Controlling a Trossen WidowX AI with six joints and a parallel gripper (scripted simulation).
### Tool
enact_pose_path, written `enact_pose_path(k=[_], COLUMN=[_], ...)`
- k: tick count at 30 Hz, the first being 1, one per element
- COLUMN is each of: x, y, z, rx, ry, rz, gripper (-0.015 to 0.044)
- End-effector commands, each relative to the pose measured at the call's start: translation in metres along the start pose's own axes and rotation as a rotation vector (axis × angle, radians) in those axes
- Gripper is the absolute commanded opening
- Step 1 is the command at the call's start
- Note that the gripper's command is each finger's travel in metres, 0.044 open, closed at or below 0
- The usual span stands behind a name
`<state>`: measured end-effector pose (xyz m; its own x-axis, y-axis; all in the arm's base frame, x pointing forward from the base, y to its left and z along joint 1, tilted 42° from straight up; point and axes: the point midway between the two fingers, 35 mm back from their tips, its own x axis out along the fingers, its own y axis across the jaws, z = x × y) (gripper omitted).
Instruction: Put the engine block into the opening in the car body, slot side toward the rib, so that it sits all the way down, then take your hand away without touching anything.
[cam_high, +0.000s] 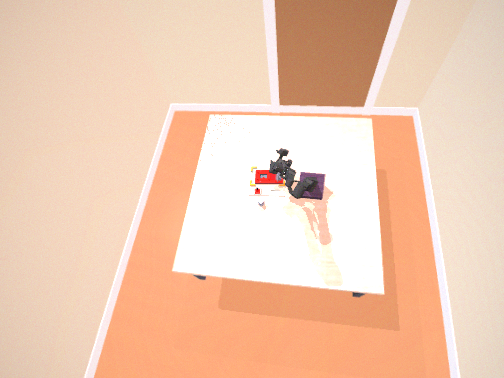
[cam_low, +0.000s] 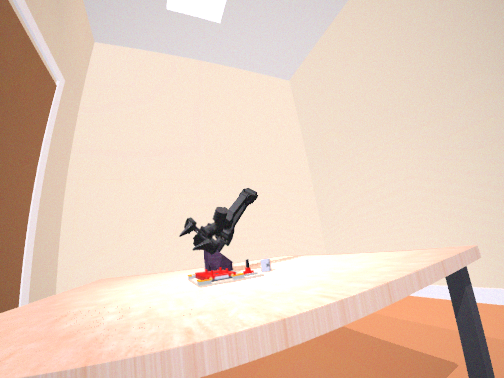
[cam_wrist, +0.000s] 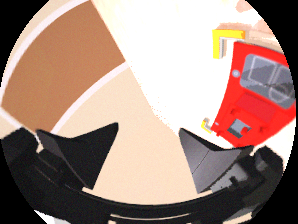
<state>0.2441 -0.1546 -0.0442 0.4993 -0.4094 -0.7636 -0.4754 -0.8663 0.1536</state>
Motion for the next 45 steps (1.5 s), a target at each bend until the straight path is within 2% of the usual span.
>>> enact_pose_path(k=[1,2,12,21,38,45], x=[0.001,0.003,0.037,0.05,0.032,0.022], y=[0.0,0.0,0.0,0.004,0.021,0.027], z=[0.0,0.0,0.005,0.007,-0.013,-0.024], rx=[0.0,-0.001,0.017,0.084,0.341,0.435], ry=[-0.005,-0.019,-0.299,-0.539,-0.923,-1.006], rz=[-0.002,-0.008,-0.145,-0.294,-0.613,-0.7], gripper=[0.0426,0.044,0.044,0.044,0.044,0.044])
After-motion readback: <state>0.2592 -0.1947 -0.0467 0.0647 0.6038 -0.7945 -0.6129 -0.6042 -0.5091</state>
